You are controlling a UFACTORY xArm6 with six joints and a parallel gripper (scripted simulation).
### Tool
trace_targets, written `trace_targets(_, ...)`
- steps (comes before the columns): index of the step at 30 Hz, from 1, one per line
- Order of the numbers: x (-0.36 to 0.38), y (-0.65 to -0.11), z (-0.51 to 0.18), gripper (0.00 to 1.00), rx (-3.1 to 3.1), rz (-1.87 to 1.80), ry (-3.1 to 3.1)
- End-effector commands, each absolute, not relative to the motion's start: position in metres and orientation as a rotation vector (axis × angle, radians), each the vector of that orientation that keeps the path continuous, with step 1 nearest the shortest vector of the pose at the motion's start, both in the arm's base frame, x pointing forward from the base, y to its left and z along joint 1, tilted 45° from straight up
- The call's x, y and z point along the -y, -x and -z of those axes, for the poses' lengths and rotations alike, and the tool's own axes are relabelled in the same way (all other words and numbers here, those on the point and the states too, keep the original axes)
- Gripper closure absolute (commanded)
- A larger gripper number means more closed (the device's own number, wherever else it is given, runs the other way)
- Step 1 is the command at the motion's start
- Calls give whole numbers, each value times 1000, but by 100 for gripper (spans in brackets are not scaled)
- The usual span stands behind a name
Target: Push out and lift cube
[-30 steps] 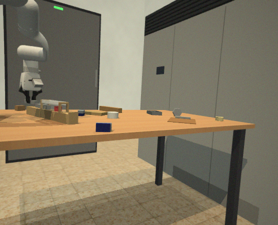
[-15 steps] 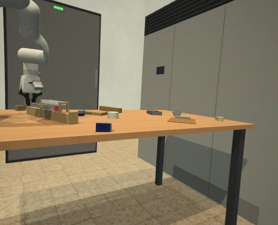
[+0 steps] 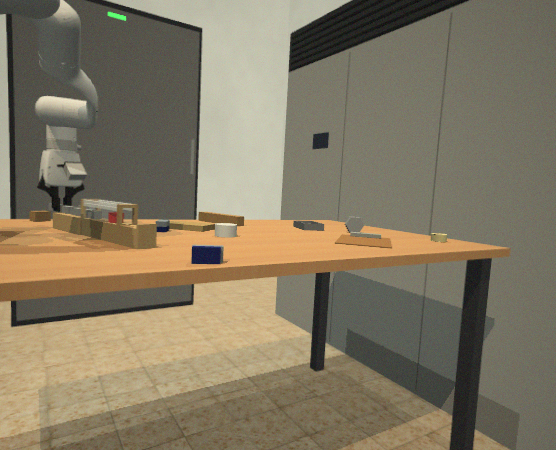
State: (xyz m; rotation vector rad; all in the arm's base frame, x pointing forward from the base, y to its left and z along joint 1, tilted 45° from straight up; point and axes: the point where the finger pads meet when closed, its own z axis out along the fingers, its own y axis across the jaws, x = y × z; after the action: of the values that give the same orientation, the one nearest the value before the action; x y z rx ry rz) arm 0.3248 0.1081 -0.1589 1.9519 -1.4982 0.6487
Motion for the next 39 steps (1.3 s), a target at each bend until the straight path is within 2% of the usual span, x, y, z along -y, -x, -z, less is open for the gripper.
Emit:
trace_targets(1,-109,-326,158,100,1500,-650,-1955)
trace_targets(39,-61,-345,109,100,1500,-650,-1955)
